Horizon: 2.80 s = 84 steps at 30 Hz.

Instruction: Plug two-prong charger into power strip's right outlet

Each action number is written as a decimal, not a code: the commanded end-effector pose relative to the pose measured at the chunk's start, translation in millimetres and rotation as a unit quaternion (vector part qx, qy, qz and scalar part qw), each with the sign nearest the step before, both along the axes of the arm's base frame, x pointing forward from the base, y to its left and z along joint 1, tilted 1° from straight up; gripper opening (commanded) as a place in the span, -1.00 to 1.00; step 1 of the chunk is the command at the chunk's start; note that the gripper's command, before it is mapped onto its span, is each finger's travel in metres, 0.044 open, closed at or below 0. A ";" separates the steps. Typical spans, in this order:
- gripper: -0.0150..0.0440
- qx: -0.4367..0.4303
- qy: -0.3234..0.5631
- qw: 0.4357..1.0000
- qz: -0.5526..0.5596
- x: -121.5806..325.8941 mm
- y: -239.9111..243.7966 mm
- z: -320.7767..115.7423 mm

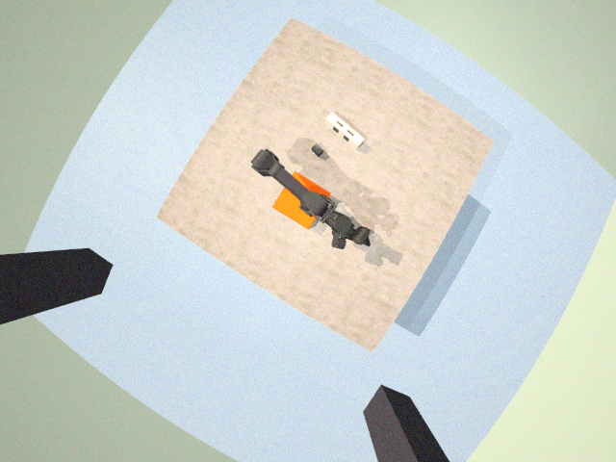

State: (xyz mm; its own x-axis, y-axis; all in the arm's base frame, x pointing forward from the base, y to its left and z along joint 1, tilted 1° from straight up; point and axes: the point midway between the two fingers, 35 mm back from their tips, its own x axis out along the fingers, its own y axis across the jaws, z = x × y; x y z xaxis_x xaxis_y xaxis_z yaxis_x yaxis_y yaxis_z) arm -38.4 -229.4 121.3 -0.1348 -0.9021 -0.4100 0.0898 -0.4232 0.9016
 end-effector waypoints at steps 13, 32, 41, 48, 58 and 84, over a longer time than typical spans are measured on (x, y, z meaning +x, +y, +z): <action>1.00 0.045 0.055 0.992 0.102 33.1 -5.7 -3.0; 1.00 0.101 0.152 0.943 0.277 90.1 -4.7 -9.3; 1.00 0.116 0.209 0.902 0.359 116.0 -0.1 -12.4; 1.00 0.122 0.251 0.863 0.421 135.8 5.4 -14.9; 1.00 0.125 0.308 0.798 0.503 163.4 16.4 -18.5; 1.00 0.096 0.437 0.575 0.685 228.5 60.6 -29.4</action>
State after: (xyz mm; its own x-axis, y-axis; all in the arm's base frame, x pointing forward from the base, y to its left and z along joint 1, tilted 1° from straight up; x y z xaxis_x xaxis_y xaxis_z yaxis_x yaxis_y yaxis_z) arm 183.8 -173.2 92.2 0.4215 -0.3762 -0.8251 0.8621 0.4484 0.2360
